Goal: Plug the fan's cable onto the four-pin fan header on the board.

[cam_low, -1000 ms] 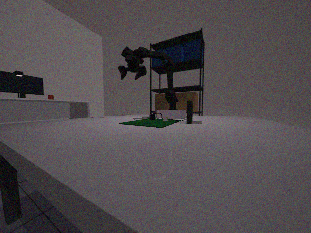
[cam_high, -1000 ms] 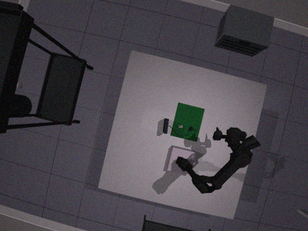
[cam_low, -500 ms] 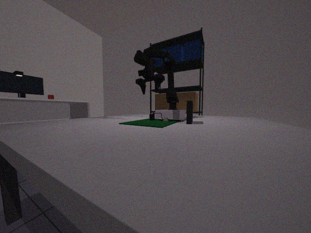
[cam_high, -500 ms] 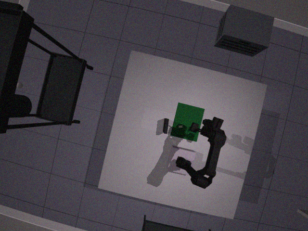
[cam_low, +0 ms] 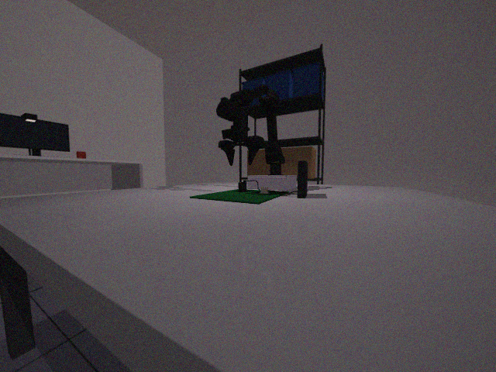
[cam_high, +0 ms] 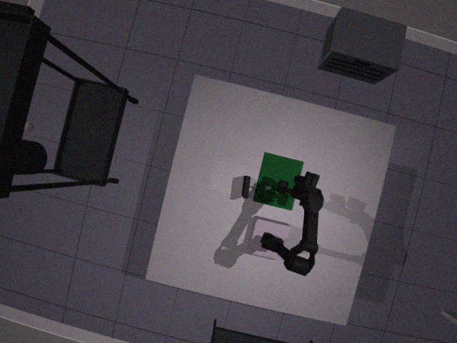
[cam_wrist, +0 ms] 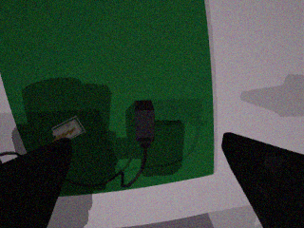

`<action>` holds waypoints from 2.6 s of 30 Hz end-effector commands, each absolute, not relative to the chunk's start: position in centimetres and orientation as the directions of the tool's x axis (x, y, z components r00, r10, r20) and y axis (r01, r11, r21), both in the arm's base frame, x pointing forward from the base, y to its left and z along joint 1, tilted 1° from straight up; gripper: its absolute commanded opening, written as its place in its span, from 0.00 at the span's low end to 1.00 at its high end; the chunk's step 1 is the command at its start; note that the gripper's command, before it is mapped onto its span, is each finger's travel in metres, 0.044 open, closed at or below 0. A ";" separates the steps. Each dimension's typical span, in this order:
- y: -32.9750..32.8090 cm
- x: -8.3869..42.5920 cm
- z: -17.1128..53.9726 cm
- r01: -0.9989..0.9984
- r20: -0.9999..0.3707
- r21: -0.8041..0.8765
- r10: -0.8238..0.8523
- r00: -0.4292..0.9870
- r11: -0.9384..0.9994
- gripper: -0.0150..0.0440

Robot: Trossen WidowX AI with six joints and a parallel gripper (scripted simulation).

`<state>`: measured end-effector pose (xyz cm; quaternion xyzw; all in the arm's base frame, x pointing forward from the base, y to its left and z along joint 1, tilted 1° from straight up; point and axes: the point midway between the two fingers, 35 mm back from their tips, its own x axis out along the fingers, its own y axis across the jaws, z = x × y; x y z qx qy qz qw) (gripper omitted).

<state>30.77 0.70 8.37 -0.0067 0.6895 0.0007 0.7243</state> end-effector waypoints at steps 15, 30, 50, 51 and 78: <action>0.6 30.2 2.8 -0.006 -0.999 -0.013 -0.013 0.029 1.000 1.00; 0.5 30.3 0.3 -0.006 -0.999 -0.013 -0.013 0.029 1.000 1.00; 0.6 30.3 -0.9 -0.007 -0.999 -0.010 -0.010 0.030 1.000 0.69; 0.6 30.3 -0.9 -0.007 -0.999 -0.010 -0.010 0.030 1.000 0.64; 1.7 30.1 3.9 0.113 -1.000 -0.008 -0.012 0.029 0.994 0.25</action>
